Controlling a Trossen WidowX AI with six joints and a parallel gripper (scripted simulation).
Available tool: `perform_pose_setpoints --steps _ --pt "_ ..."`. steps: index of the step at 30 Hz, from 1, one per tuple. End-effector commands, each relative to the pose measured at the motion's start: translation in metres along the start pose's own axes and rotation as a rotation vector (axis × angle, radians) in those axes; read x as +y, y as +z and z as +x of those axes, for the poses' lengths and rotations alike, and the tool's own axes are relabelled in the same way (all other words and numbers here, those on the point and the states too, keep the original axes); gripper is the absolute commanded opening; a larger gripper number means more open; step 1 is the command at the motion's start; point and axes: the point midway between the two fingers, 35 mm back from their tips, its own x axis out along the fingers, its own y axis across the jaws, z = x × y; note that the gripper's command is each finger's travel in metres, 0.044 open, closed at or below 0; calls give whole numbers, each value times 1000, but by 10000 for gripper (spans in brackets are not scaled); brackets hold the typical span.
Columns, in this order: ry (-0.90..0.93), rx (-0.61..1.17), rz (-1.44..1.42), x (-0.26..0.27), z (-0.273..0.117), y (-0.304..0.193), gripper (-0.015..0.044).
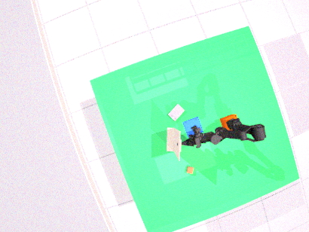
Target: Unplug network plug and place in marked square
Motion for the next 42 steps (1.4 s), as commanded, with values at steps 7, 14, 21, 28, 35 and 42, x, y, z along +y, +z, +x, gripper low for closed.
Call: perform_pose_setpoints --steps 7,14,21,28,35,42 --pt "-2 4 -4 -1 -7 -2 0" --pt "-2 4 -4 -1 -11 -3 0" --pt "-2 4 -4 -1 -15 -4 0" --pt "-3 4 -4 -1 -18 -5 0" --pt "-3 4 -4 -1 -22 -7 0" --pt "-3 4 -4 -1 -25 -9 0"
